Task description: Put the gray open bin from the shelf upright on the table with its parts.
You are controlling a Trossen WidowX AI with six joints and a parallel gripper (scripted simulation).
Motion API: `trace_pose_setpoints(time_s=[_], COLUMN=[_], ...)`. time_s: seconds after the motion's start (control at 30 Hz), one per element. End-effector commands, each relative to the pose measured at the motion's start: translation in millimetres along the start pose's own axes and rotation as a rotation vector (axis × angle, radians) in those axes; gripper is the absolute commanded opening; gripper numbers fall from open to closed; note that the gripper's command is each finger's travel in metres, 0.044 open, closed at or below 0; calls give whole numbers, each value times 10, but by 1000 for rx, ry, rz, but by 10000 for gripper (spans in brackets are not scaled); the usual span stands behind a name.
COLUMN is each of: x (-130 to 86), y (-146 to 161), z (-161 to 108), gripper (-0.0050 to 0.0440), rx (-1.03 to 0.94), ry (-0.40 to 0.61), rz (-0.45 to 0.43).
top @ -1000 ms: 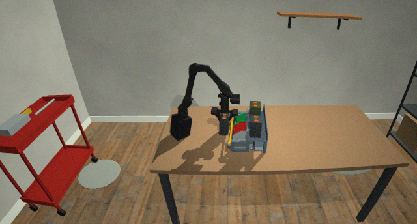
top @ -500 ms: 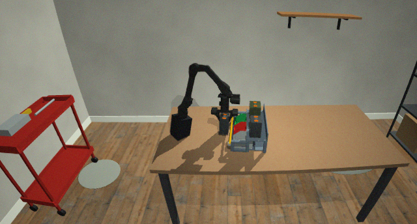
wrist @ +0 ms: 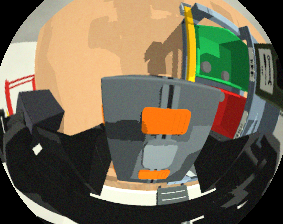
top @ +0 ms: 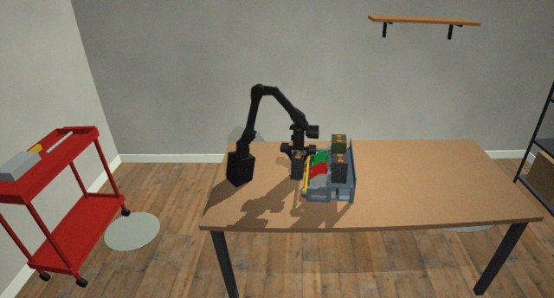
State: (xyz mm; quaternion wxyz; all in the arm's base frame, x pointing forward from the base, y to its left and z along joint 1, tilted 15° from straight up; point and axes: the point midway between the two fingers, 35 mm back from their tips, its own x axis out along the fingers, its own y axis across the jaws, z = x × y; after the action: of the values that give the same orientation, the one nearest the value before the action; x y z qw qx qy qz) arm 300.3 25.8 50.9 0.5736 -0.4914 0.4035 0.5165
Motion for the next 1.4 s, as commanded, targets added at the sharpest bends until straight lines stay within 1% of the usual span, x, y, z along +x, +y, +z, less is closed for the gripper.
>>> trace_pose_setpoints(time_s=[0.0,0.13,0.17,0.3,0.7,0.73,0.87,1.27,1.3,1.37], x=[-179,-179,-101,-183,-183,-107,-183,-183,-111,-146], y=[-136,-136,-77,-145,-145,-85,-150,-150,-91,-121], z=[23,23,13,24,24,14,23,23,14,18], gripper=[0,0,0,0,0,0,0,0,0,0], rx=[-10,-10,-7,-10,-10,-7,-10,-10,-7,-9], ry=[4,4,3,4,4,3,4,4,3,3], rz=[-67,-67,-39,-67,-67,-40,-67,-67,-41,-54])
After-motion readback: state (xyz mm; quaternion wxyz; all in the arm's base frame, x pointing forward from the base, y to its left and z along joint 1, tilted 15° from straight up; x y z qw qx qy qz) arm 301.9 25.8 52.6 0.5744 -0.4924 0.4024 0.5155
